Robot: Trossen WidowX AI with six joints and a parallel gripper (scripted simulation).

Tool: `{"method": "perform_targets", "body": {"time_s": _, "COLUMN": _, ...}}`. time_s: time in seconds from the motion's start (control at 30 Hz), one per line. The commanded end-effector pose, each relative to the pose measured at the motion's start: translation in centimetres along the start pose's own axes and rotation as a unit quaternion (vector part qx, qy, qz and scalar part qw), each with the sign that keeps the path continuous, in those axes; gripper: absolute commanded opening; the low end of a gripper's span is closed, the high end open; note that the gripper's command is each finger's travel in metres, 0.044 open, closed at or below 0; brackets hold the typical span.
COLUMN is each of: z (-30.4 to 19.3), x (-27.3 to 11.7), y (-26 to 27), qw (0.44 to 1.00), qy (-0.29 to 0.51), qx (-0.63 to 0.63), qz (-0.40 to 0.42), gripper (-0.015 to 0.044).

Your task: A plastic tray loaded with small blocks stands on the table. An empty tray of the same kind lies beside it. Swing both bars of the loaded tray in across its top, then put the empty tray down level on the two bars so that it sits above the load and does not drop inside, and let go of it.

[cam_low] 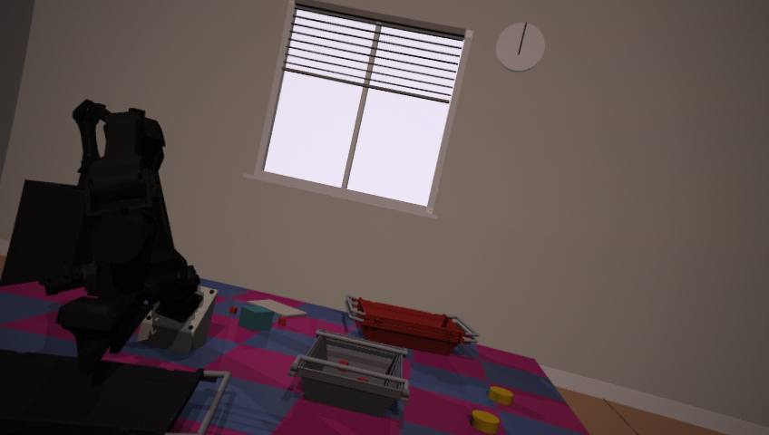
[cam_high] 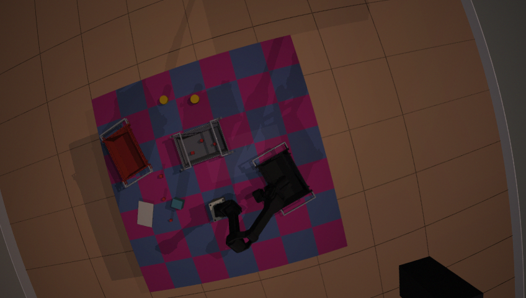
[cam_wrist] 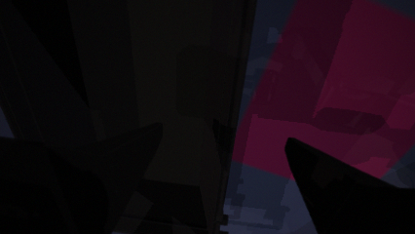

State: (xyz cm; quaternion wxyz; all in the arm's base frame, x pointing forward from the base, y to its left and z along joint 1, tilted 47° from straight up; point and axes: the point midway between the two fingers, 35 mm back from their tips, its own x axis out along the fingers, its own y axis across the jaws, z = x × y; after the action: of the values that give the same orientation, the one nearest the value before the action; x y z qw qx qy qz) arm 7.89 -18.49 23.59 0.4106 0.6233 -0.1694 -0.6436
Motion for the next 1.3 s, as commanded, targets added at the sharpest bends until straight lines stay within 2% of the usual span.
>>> {"method": "perform_targets", "body": {"time_s": 0.0, "z": -0.1, "x": 1.8, "y": -0.4, "qw": 1.0, "qy": 0.001, "qx": -0.006, "qz": -0.008, "gripper": 0.044}}
{"method": "perform_targets", "body": {"time_s": 0.33, "z": 0.4, "x": 4.6, "y": -0.6, "qw": 1.0, "qy": -0.001, "qx": -0.008, "qz": -0.005, "gripper": 0.044}}
{"method": "perform_targets", "body": {"time_s": 0.93, "z": 0.4, "x": 4.7, "y": -0.6, "qw": 1.0, "qy": -0.001, "qx": -0.008, "qz": -0.004, "gripper": 0.044}}
{"method": "perform_targets", "body": {"time_s": 1.27, "z": 0.4, "x": 4.7, "y": -0.6, "qw": 1.0, "qy": -0.001, "qx": -0.008, "qz": -0.004, "gripper": 0.0293}}
